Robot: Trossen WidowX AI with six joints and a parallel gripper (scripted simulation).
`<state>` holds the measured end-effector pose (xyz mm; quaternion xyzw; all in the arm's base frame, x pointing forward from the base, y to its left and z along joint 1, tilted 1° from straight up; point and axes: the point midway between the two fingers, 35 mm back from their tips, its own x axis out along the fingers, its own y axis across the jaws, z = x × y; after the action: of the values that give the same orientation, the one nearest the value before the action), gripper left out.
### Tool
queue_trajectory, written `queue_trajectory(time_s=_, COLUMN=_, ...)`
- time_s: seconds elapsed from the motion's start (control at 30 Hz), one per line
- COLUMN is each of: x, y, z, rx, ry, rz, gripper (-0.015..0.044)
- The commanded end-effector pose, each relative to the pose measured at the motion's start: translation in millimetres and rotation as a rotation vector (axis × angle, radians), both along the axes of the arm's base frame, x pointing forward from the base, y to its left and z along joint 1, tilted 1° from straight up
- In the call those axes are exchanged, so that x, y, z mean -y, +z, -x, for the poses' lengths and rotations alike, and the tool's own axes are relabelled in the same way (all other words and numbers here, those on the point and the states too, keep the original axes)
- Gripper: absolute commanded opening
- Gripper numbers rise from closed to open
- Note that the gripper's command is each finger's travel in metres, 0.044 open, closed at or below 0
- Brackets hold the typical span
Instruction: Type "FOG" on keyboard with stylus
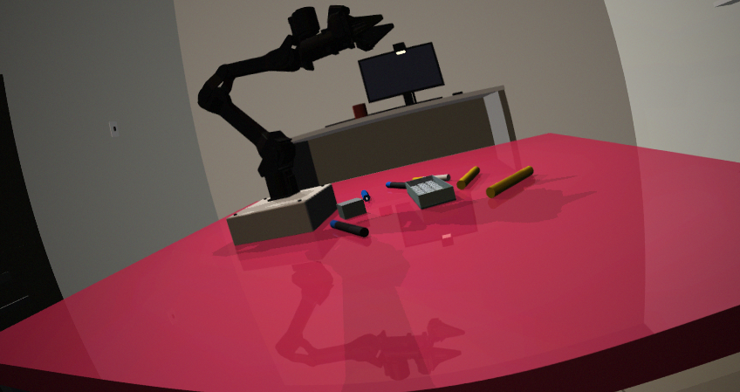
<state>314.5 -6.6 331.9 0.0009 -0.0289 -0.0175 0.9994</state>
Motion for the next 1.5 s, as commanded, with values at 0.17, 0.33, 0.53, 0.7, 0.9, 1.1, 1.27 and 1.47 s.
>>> queue_trajectory(time_s=0.17, x=-12.3, y=-65.4, z=-37.7, rx=-0.323, ry=0.041, rz=0.034, gripper=0.0283)
queue_trajectory(time_s=0.33, x=-27.7, y=-143.1, z=-56.6, rx=-0.683, ry=0.097, rz=0.081, gripper=0.0151)
queue_trajectory(time_s=0.53, x=-44.8, y=-231.7, z=-48.8, rx=-1.116, ry=0.173, rz=0.150, gripper=0.0000)
queue_trajectory(time_s=0.7, x=-55.6, y=-293.5, z=-22.1, rx=-1.476, ry=0.241, rz=0.213, gripper=0.0000)
queue_trajectory(time_s=0.9, x=-57.9, y=-308.3, z=-12.1, rx=-1.579, ry=0.261, rz=0.232, gripper=0.0000)
queue_trajectory(time_s=1.1, x=-57.9, y=-308.3, z=-12.1, rx=-1.579, ry=0.261, rz=0.232, gripper=0.0000)
queue_trajectory(time_s=1.27, x=-12.7, y=-307.4, z=-28.3, rx=-1.576, ry=0.256, rz=0.232, gripper=0.0000)
queue_trajectory(time_s=1.47, x=6.1, y=-306.9, z=-32.4, rx=-1.578, ry=0.255, rz=0.237, gripper=0.0000)
